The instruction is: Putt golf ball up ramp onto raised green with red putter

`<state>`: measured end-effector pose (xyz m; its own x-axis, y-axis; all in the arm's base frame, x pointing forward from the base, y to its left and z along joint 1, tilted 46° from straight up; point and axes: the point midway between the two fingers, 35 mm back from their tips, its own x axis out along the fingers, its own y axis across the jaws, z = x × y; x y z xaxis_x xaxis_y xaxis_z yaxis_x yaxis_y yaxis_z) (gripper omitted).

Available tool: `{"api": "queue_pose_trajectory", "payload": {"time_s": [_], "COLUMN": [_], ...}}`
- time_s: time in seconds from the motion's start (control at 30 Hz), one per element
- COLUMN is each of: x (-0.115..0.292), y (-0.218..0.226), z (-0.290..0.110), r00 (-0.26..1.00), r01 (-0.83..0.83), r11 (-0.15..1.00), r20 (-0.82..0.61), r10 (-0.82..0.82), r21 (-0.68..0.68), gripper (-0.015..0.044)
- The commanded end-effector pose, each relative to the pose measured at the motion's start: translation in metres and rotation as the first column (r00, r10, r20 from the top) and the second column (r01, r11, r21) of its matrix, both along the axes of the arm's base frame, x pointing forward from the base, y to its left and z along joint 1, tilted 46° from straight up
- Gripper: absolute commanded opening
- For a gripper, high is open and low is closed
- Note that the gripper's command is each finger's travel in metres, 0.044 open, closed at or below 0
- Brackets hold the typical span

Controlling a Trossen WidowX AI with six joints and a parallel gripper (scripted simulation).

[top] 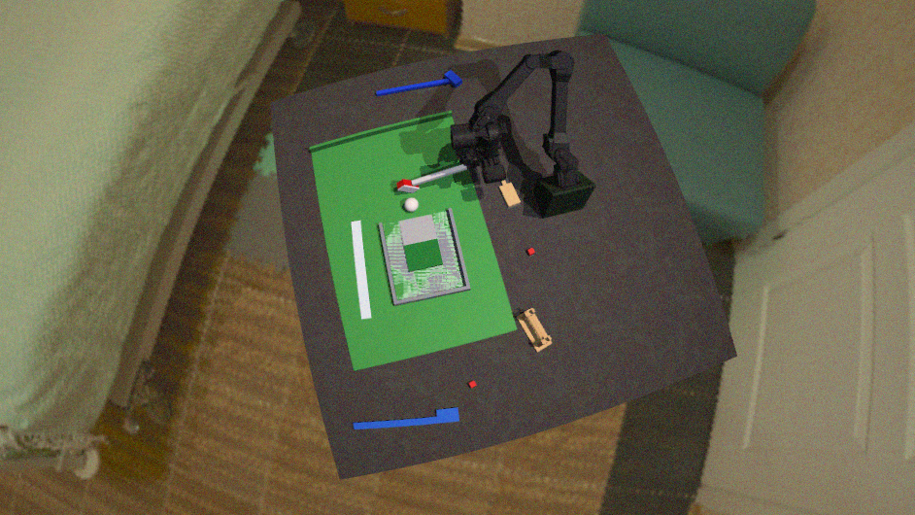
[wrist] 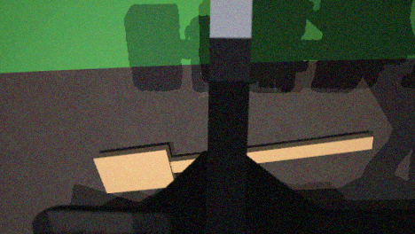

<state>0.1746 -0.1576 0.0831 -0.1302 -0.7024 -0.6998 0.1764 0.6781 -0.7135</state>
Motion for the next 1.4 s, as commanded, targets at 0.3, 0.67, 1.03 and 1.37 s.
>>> {"api": "queue_pose_trajectory", "payload": {"time_s": [0.3,0.67,1.03,1.37], "x": [0.008,0.006,0.006,0.006], "y": [0.033,0.040,0.040,0.040], "z": [0.027,0.033,0.033,0.033], "r00": [1.000,1.000,1.000,1.000], "r01": [0.007,0.005,0.005,0.005], "r11": [1.000,1.000,1.000,1.000], "r20": [0.014,0.002,0.002,0.002], "r10": [-0.007,-0.005,-0.005,-0.005], "r21": [-0.008,-0.011,-0.011,-0.011], "gripper": [0.0000,0.0000,0.0000,0.0000]}}
